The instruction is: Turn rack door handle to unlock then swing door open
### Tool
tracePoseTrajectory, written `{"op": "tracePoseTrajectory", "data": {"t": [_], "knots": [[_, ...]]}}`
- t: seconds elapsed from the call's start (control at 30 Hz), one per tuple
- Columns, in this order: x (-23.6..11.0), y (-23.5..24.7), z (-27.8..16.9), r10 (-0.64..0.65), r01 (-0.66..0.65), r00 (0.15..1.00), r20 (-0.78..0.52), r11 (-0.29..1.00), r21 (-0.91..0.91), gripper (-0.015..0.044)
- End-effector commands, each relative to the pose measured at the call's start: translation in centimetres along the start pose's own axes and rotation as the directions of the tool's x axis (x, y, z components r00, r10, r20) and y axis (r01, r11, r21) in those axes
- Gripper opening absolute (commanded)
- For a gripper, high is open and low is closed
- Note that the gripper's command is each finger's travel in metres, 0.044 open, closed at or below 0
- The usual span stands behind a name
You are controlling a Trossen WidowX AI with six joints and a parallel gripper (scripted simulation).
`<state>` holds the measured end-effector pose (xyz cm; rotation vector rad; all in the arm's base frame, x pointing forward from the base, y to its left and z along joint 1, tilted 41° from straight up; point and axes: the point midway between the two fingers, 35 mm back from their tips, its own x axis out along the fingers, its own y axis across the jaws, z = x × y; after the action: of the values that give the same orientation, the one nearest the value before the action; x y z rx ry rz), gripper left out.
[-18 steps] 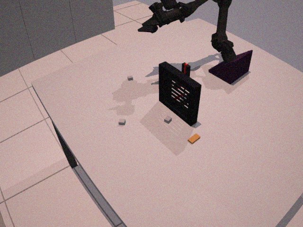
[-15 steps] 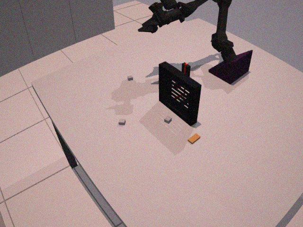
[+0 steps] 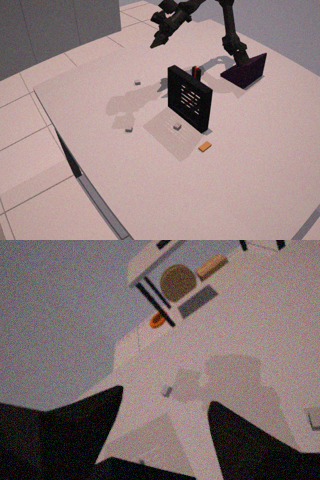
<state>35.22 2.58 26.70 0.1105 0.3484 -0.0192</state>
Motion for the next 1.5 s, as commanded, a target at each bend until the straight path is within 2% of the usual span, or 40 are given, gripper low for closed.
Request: {"op": "tracePoseTrajectory", "data": {"t": [0.0,0.4,0.77,1.1,1.47], "knots": [[1.3,1.2,-2.1,-0.021,0.022,0.99,-0.141,1.0,0.005,0.0285],[2.6,4.0,-7.5,-0.118,0.097,0.885,-0.45,0.993,-0.069,0.0285],[2.0,6.1,-11.7,-0.271,0.154,0.726,-0.632,0.96,-0.235,0.0285],[0.5,7.6,-14.3,-0.45,0.167,0.574,-0.684,0.882,-0.44,0.0285],[-1.5,9.2,-15.7,-0.655,0.135,0.441,-0.613,0.724,-0.676,0.0285]]}}
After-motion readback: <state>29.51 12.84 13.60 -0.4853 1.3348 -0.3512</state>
